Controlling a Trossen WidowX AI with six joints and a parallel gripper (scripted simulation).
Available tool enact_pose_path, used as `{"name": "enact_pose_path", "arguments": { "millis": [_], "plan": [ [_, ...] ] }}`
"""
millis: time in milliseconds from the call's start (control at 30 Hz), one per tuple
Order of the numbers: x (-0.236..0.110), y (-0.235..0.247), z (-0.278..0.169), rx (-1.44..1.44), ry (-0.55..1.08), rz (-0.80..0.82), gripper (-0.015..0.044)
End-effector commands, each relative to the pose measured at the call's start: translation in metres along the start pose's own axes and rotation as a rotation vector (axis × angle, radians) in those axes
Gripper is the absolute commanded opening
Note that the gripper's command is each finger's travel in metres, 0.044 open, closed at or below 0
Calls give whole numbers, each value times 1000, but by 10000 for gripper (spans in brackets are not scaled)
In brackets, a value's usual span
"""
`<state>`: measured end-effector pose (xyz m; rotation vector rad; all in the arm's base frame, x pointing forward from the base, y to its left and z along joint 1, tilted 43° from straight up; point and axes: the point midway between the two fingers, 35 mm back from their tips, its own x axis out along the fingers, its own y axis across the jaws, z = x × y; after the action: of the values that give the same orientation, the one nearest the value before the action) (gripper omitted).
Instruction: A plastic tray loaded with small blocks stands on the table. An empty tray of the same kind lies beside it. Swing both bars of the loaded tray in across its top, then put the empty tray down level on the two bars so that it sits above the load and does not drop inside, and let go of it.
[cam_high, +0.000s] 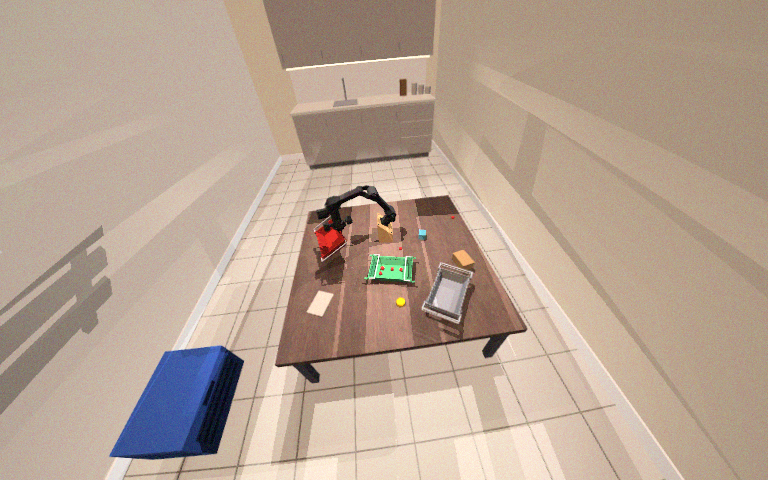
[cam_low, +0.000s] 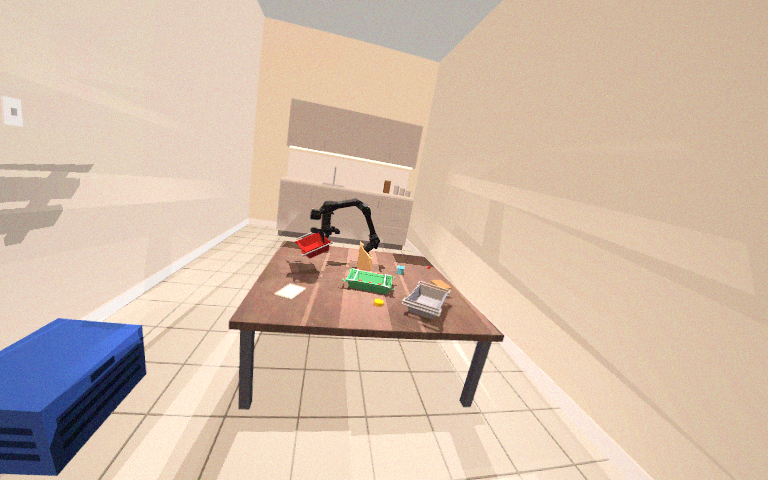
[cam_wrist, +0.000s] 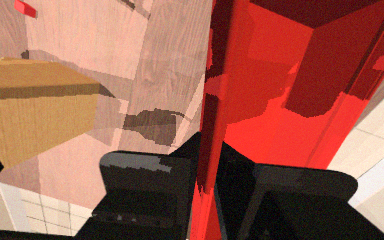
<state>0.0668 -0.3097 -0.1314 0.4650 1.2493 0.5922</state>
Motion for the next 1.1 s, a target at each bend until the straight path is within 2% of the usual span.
{"name": "enact_pose_path", "arguments": {
  "millis": [0, 500, 1067],
  "plan": [
    [-7, -3, 0, -9, 3, -24, 0],
    [-24, 22, 74, -205, 20, -53, 0],
    [-30, 74, 161, -465, 28, -68, 0]
  ]
}}
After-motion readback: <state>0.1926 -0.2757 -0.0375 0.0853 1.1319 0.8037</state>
